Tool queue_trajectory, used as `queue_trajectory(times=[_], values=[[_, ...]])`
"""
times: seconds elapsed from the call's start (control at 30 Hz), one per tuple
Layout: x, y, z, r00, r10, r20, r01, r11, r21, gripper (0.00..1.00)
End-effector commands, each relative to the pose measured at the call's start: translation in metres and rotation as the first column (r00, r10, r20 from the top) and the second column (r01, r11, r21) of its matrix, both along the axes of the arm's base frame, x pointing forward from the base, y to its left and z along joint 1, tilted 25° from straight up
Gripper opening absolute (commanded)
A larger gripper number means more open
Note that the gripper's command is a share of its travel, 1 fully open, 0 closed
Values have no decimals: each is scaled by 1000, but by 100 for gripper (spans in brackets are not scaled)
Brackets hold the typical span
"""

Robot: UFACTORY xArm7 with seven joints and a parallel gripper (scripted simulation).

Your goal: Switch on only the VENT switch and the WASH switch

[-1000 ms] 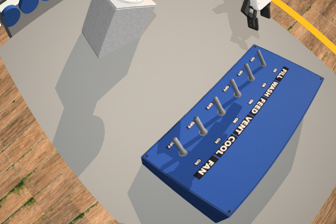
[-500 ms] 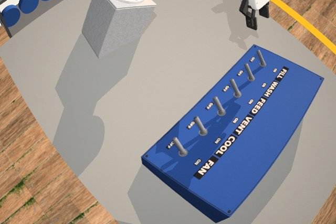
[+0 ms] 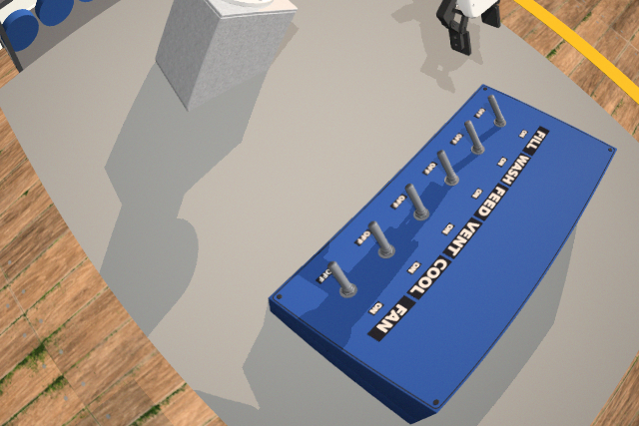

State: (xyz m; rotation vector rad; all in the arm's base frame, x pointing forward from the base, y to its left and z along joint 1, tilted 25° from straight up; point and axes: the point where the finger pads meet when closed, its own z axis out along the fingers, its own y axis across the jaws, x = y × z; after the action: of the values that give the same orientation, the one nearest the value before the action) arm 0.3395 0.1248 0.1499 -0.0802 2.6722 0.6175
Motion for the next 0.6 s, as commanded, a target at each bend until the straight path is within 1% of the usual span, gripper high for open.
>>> queue_trajectory(times=[0.0, 0.37, 0.5, 0.57], values=[[3, 2, -4, 1000, -1, 3, 1, 1000, 1, 100], [19, 22, -40, 1000, -1, 3, 1, 1000, 1, 100], [23, 26, -48, 1000, -1, 3, 1, 1000, 1, 100], [23, 26, -48, 1000, -1, 3, 1, 1000, 1, 100]])
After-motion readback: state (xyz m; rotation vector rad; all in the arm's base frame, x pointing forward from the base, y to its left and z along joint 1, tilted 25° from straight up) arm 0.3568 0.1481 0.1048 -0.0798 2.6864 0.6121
